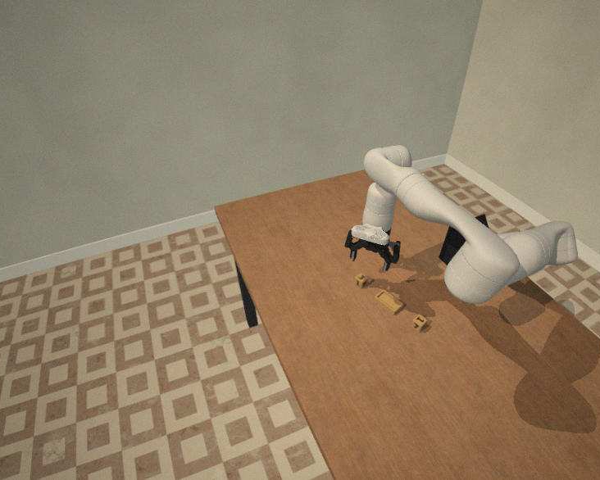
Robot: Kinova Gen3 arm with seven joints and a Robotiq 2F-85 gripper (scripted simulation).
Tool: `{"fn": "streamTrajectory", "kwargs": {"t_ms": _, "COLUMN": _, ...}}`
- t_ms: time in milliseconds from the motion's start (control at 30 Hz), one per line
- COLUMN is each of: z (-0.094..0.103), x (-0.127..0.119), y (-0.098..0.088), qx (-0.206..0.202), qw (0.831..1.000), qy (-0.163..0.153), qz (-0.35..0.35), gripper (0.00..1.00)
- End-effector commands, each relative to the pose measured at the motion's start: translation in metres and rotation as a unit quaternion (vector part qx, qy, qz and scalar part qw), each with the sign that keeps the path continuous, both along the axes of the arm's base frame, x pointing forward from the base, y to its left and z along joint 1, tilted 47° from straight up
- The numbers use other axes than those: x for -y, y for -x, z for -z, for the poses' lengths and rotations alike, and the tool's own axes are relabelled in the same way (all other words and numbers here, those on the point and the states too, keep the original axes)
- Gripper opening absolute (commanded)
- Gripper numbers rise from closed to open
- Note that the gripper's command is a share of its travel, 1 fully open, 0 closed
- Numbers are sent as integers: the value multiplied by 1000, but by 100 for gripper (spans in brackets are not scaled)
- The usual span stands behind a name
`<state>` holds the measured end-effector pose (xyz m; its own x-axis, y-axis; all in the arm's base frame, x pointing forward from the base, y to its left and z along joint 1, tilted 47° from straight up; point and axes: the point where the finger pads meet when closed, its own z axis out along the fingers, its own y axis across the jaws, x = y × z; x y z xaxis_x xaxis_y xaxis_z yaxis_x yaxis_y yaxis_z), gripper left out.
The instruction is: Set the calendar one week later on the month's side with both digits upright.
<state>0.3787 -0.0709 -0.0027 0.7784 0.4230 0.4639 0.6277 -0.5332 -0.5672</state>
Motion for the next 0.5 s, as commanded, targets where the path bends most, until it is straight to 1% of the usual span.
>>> {"fn": "streamTrajectory", "kwargs": {"t_ms": 0, "z": 6, "x": 4, "y": 2, "qx": -21, "qw": 1000, "qy": 0, "qz": 15, "gripper": 100}}
{"fn": "streamTrajectory", "kwargs": {"t_ms": 67, "z": 6, "x": 4, "y": 2, "qx": -21, "qw": 1000, "qy": 0, "qz": 15, "gripper": 100}}
{"fn": "streamTrajectory", "kwargs": {"t_ms": 267, "z": 13, "x": 8, "y": 3, "qx": -64, "qw": 997, "qy": -1, "qz": 52, "gripper": 100}}
{"fn": "streamTrajectory", "kwargs": {"t_ms": 467, "z": 18, "x": 11, "y": 3, "qx": -97, "qw": 992, "qy": -1, "qz": 80, "gripper": 100}}
